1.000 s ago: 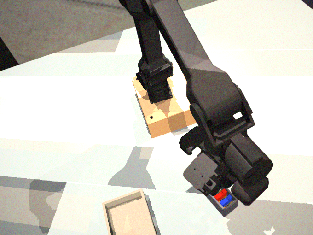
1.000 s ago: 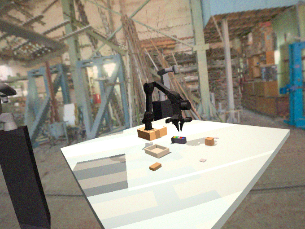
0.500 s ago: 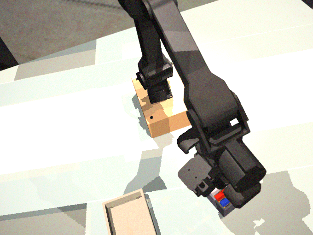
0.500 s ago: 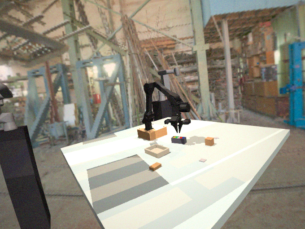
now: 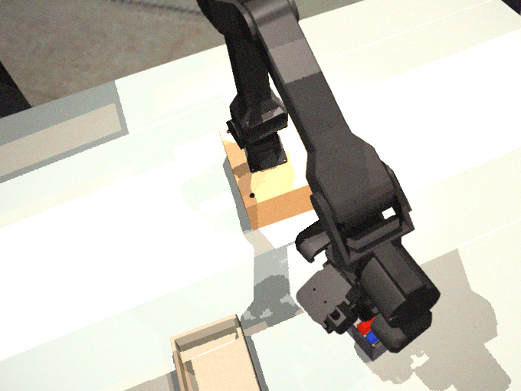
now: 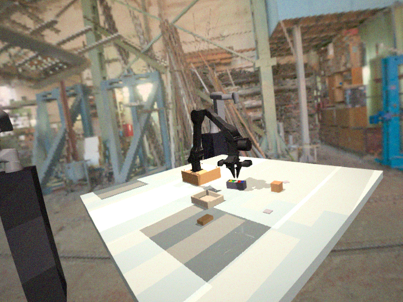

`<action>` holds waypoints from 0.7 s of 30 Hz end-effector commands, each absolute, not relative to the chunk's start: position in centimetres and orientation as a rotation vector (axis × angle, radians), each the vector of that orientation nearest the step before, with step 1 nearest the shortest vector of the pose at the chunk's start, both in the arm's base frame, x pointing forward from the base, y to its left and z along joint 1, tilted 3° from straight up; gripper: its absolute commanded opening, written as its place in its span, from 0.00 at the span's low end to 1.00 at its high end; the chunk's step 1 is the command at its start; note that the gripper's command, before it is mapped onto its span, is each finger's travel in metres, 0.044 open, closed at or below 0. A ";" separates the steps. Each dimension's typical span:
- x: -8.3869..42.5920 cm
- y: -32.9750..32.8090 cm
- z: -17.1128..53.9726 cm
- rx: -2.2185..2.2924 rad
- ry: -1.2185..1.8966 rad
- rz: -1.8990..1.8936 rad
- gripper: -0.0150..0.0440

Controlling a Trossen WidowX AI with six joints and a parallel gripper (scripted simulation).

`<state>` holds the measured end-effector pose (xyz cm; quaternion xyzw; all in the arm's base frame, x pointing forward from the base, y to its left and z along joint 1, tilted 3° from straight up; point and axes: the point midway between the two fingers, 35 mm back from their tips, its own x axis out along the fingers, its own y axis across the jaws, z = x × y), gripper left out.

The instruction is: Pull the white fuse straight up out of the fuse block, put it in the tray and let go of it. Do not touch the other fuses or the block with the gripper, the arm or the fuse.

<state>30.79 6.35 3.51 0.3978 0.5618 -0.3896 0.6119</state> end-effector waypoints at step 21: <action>30.7 6.2 1.9 0.915 1.303 -0.899 0.36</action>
